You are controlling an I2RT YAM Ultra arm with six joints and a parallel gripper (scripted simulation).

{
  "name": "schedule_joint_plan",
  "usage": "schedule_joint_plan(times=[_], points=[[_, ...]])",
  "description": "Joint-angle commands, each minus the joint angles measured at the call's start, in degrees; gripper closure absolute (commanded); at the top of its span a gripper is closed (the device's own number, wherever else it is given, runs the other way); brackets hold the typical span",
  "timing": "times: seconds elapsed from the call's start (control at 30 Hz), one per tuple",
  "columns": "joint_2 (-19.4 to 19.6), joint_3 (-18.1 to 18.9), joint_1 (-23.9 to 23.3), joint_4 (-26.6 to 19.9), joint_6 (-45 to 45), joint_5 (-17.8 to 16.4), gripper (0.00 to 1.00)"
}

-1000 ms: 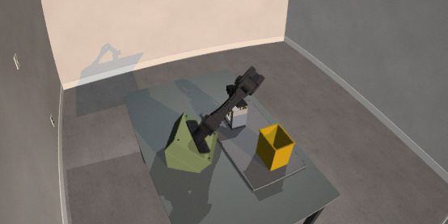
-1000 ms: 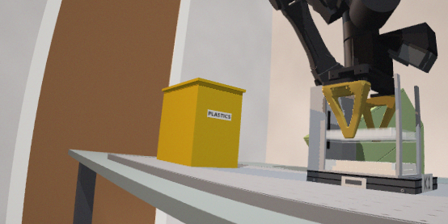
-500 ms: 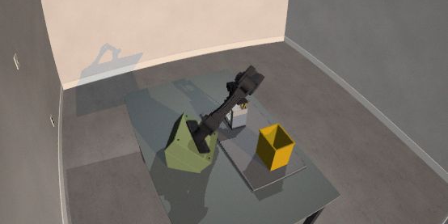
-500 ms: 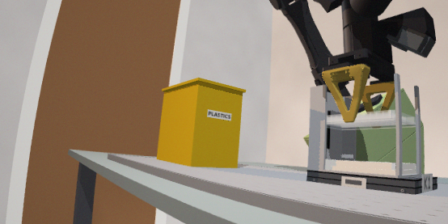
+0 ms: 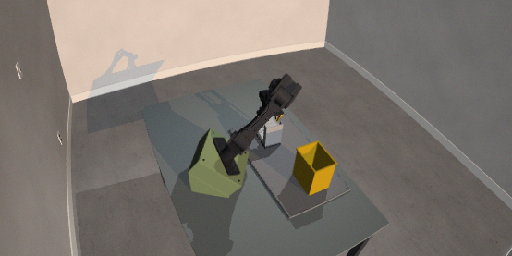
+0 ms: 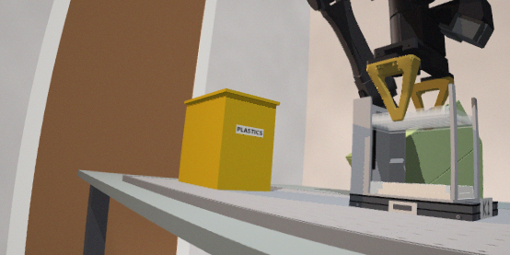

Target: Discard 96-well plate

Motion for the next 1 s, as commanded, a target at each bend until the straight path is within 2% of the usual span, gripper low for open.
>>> schedule_joint_plan(times=[0.0,0.97], points=[[-0.94,0.69,1.03,-1.38,0.69,0.17,1.00],[-3.14,6.70,5.24,-12.40,5.74,0.55,1.00]])
